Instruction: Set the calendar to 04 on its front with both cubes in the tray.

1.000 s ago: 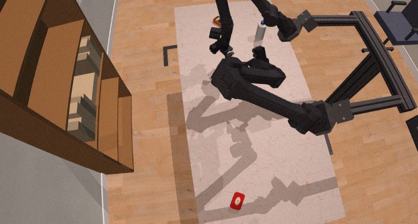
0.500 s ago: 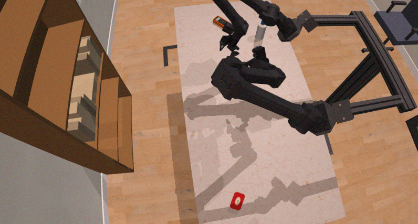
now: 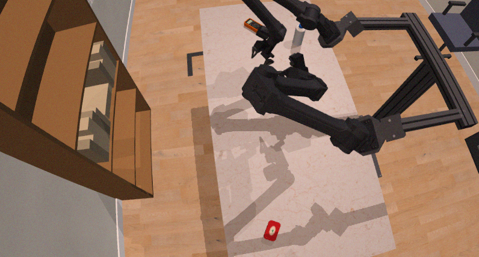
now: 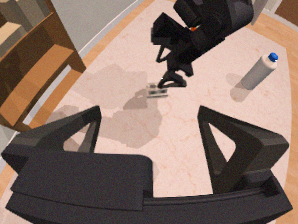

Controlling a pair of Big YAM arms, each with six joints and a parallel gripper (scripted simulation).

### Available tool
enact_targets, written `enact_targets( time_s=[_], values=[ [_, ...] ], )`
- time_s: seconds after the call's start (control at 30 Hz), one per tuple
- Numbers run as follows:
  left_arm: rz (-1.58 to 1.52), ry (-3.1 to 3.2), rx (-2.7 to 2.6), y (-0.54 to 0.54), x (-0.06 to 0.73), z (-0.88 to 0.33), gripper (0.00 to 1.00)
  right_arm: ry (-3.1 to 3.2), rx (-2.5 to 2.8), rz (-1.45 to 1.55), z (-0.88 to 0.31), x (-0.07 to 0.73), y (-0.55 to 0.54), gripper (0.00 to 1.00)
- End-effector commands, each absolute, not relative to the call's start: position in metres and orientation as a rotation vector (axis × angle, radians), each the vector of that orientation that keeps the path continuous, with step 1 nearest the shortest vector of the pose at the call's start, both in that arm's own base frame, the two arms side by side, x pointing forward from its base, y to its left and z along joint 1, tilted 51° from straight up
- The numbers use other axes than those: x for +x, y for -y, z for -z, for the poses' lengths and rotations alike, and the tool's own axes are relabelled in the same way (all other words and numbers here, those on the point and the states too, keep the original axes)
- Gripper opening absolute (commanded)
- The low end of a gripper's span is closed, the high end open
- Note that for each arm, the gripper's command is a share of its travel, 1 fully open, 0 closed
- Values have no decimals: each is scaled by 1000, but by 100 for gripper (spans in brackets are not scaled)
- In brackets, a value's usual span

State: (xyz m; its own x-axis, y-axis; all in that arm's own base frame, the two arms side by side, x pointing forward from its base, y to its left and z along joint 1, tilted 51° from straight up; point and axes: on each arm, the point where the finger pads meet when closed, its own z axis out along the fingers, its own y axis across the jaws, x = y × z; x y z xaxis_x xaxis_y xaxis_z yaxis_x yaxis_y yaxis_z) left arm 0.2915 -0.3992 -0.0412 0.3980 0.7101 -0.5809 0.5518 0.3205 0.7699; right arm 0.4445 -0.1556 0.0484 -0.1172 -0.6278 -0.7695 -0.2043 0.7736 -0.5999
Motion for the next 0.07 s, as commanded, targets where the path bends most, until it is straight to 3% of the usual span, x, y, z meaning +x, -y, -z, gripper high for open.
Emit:
enact_targets(
  time_s=[0.0,0.03],
  values=[
    [-151,-1264,1331,398,293,39,100,-1685,-655,398,-47,441,152,100],
    [-151,-1264,1331,398,293,39,100,-1685,-655,398,-47,441,152,100]
  ],
)
